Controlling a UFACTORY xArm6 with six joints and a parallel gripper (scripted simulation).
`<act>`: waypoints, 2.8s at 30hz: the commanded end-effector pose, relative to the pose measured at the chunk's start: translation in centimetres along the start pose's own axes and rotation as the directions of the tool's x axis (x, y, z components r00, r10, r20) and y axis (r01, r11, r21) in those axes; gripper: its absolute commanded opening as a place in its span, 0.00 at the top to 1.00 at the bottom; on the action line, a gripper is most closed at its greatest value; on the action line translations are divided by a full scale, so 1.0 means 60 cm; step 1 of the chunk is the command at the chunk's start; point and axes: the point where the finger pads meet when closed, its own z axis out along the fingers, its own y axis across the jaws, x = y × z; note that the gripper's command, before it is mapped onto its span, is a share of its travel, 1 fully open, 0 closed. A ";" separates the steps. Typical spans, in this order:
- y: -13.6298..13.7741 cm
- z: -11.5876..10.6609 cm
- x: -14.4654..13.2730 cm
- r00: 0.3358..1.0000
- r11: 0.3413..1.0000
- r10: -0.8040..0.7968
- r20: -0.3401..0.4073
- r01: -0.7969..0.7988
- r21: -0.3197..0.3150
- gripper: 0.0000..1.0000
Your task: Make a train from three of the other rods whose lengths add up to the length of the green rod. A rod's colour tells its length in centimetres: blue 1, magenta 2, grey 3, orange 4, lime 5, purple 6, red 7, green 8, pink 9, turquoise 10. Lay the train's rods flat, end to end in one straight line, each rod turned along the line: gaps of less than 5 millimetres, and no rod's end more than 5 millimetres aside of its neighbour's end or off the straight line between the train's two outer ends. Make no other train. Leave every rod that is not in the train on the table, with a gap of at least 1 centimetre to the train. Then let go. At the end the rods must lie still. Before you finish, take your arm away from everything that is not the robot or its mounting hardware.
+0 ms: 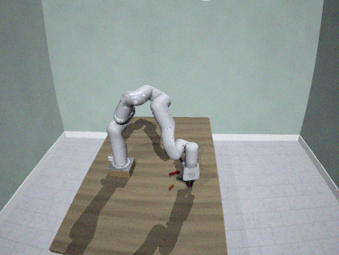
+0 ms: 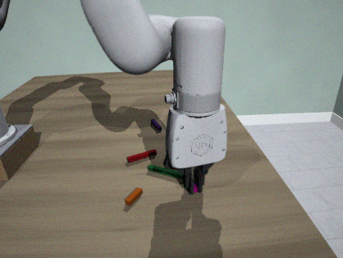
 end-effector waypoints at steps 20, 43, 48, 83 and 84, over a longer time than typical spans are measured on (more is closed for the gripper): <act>0.002 -0.163 -0.001 1.000 1.000 0.000 0.002 0.000 -0.004 0.96; 0.019 -0.170 0.068 0.986 0.986 0.168 0.001 -0.168 -0.004 0.96; 0.028 -0.170 0.124 0.954 0.954 0.301 0.001 -0.301 -0.004 0.96; 0.016 -0.169 0.374 0.590 0.590 0.808 -0.002 -0.808 -0.004 0.96; 0.016 -0.169 0.374 0.590 0.590 0.808 -0.002 -0.808 -0.004 0.96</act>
